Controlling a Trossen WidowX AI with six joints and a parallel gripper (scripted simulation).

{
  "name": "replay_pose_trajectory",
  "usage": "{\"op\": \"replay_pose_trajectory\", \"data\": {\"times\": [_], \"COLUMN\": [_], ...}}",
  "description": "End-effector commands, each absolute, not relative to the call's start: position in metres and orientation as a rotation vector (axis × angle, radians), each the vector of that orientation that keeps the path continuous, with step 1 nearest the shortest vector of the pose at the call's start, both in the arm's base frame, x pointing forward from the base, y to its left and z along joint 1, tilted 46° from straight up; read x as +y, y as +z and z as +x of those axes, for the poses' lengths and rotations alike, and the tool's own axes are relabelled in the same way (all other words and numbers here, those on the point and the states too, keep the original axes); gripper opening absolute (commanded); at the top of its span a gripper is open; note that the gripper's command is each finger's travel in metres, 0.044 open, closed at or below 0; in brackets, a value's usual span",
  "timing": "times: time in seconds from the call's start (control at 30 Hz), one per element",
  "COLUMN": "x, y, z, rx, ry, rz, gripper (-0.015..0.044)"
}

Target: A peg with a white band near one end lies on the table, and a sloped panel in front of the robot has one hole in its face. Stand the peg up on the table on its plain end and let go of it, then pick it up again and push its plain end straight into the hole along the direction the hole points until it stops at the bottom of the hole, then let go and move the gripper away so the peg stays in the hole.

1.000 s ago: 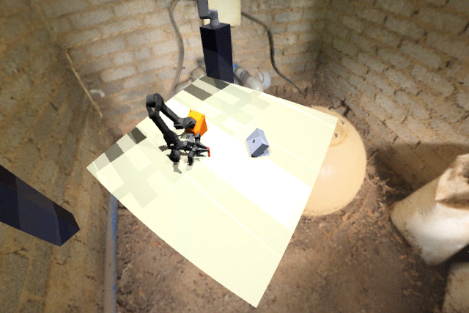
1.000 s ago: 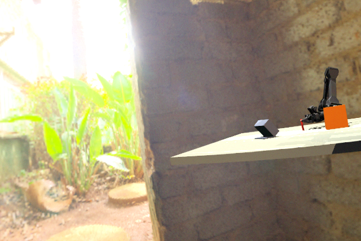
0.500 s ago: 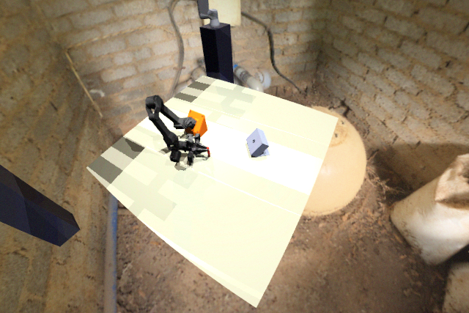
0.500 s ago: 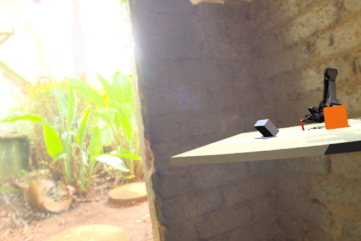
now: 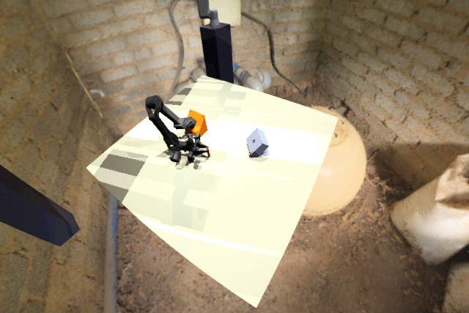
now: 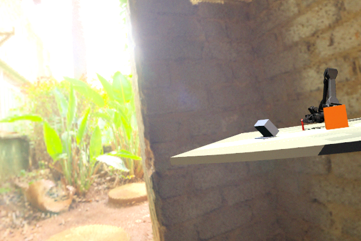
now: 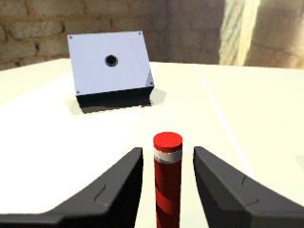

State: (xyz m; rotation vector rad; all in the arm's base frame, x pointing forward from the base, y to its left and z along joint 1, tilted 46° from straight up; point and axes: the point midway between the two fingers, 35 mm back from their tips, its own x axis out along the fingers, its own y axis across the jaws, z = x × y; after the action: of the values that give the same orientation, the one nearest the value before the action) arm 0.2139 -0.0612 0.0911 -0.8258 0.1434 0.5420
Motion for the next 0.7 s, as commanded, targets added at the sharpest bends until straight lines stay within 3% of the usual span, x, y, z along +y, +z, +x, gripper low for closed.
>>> {"op": "replay_pose_trajectory", "data": {"times": [0.0,0.37,0.67], "x": [-0.0612,-0.0612,-0.0612], "y": [0.0912,0.0912,0.0912], "z": [0.214,0.214,0.214], "rx": [0.144,0.144,0.144], "ry": [0.542,0.542,0.542], "rz": [-0.826,-0.826,-0.826], "gripper": [0.013,0.013,0.0366]}}
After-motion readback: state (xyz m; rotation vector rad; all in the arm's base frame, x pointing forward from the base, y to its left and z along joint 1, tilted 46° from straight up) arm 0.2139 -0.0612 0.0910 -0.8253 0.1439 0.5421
